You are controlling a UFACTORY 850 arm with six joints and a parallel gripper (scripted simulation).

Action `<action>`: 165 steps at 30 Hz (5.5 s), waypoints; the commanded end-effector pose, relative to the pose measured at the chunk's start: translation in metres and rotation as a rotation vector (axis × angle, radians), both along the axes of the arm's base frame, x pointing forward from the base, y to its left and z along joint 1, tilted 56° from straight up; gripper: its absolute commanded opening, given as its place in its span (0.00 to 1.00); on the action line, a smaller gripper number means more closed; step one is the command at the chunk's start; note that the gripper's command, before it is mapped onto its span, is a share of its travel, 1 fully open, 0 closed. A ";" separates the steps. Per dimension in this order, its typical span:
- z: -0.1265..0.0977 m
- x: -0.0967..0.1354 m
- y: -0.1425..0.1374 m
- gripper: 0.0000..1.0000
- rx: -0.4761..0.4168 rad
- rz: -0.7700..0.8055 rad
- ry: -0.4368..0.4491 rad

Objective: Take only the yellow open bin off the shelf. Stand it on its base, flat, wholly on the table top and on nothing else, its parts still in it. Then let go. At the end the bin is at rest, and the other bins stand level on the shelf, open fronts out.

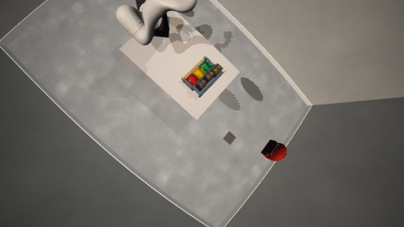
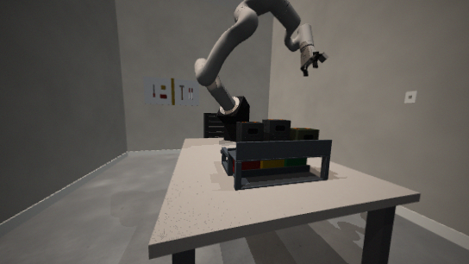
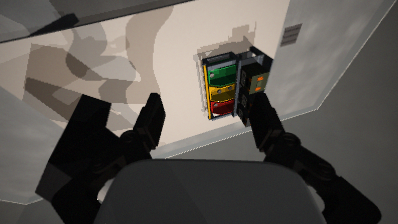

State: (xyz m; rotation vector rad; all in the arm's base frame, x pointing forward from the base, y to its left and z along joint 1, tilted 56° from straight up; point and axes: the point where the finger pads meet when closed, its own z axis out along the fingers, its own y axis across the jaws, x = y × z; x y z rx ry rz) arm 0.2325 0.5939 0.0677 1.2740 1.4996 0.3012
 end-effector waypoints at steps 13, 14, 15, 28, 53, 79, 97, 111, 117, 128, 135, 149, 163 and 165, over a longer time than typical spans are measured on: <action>0.003 -0.035 0.037 1.00 -0.100 0.064 0.015; 0.003 -0.035 0.037 1.00 -0.100 0.064 0.015; 0.003 -0.035 0.037 1.00 -0.100 0.064 0.015; 0.005 -0.072 0.077 1.00 -0.100 0.064 0.016; 0.007 -0.092 0.099 1.00 -0.100 0.064 0.016; 0.006 -0.083 0.089 1.00 -0.100 0.064 0.016; 0.006 -0.082 0.088 1.00 -0.100 0.064 0.016; 0.006 -0.081 0.087 1.00 -0.100 0.064 0.016; 0.006 -0.081 0.087 1.00 -0.100 0.064 0.016; 0.006 -0.081 0.087 1.00 -0.100 0.064 0.016; 0.006 -0.081 0.087 1.00 -0.100 0.064 0.016; 0.006 -0.081 0.087 1.00 -0.100 0.064 0.016; 0.006 -0.081 0.087 1.00 -0.100 0.064 0.016; 0.006 -0.081 0.087 1.00 -0.100 0.064 0.016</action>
